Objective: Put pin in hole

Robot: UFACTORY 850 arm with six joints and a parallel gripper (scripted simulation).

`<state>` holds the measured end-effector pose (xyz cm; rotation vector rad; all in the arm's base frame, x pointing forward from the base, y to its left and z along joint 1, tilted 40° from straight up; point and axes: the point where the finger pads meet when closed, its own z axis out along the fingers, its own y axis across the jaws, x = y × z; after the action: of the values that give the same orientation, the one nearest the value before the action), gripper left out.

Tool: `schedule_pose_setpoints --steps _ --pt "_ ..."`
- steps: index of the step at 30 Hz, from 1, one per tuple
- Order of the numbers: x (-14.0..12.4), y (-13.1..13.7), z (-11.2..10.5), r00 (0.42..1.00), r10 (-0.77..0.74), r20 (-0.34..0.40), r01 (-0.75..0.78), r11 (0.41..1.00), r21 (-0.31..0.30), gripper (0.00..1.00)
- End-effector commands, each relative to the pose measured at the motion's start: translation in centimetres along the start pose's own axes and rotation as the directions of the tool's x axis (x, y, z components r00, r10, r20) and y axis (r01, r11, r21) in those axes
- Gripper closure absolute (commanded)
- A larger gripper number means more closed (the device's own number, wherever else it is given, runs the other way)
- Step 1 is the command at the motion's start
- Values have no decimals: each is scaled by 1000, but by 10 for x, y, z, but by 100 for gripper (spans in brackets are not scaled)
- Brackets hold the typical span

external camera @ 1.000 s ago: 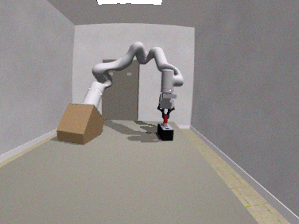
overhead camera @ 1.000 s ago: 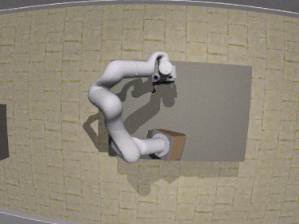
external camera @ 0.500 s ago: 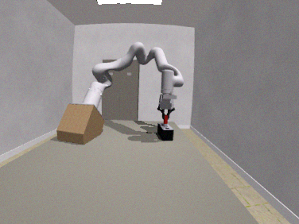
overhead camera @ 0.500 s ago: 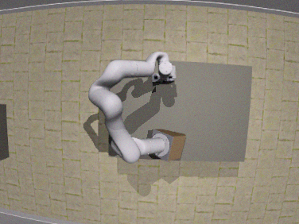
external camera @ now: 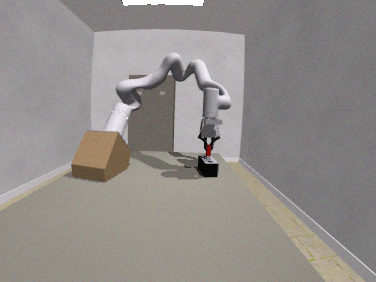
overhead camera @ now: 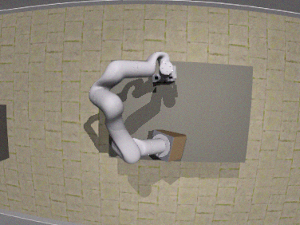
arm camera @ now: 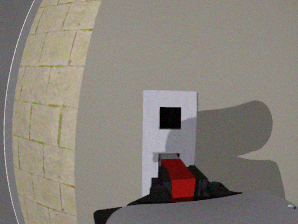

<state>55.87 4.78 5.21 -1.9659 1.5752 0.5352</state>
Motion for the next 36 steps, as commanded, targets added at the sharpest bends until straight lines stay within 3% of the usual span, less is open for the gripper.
schedule_pose_setpoints --steps 1,36 --pt "0 -1 -1 1000 -1 -1 1 1000 2 100" --pt "-1 0 3 1000 -1 -1 1 1000 2 100"
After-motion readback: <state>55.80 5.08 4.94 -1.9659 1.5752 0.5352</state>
